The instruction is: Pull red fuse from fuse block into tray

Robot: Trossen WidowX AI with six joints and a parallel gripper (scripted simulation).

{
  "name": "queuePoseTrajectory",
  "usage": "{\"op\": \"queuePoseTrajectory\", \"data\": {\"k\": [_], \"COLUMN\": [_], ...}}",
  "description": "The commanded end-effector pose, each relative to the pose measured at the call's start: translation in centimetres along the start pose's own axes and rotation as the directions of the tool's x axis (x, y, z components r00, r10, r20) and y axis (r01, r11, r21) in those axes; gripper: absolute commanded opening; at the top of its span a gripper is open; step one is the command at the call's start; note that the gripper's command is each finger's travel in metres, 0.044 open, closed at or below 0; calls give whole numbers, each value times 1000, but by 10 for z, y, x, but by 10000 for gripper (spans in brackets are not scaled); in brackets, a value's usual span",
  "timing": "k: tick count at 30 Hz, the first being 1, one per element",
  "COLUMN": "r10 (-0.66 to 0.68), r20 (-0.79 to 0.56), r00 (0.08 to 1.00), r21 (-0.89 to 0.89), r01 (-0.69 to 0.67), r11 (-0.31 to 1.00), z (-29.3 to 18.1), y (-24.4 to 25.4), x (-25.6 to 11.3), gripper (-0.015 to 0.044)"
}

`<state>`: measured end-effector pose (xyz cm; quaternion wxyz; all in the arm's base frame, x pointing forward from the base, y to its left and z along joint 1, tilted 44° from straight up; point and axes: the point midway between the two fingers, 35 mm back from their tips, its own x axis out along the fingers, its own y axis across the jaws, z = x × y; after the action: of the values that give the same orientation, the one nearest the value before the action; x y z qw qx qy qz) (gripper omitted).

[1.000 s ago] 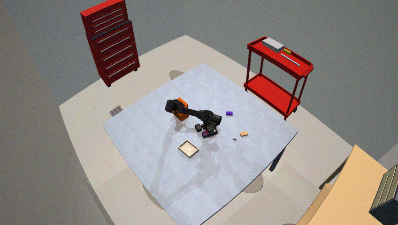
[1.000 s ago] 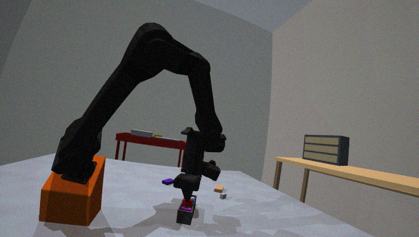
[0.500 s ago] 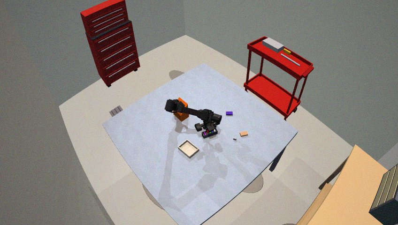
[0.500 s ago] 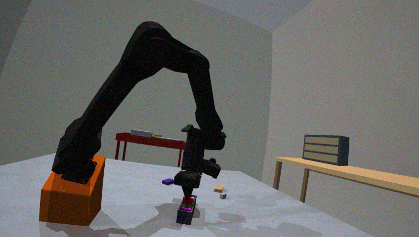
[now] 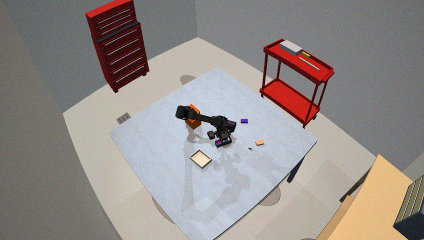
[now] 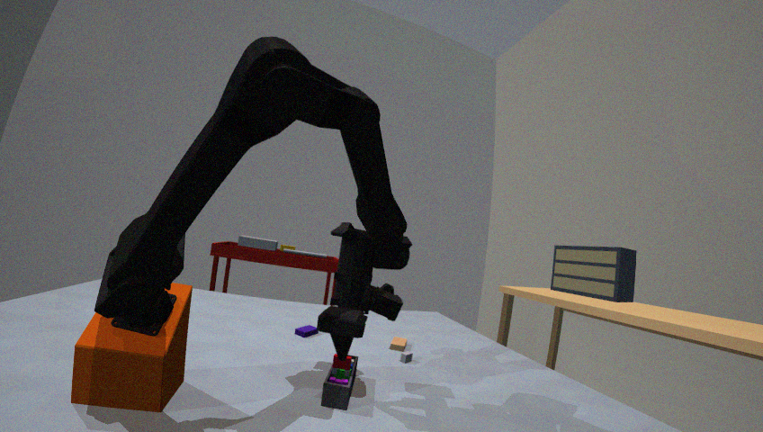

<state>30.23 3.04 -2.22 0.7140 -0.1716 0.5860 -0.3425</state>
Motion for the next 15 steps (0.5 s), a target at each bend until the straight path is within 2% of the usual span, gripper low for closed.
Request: {"op": "queuePoseTrajectory", "data": {"k": [1, 15], "r10": [3, 4], "r20": [-1, -1], "r00": [1000, 1000], "r21": [6, 5], "r01": [-3, -4], "r11": [1000, 1000], "z": [1, 1], "y": [0, 0], "x": [-3, -15], "gripper": [0, 0]}}
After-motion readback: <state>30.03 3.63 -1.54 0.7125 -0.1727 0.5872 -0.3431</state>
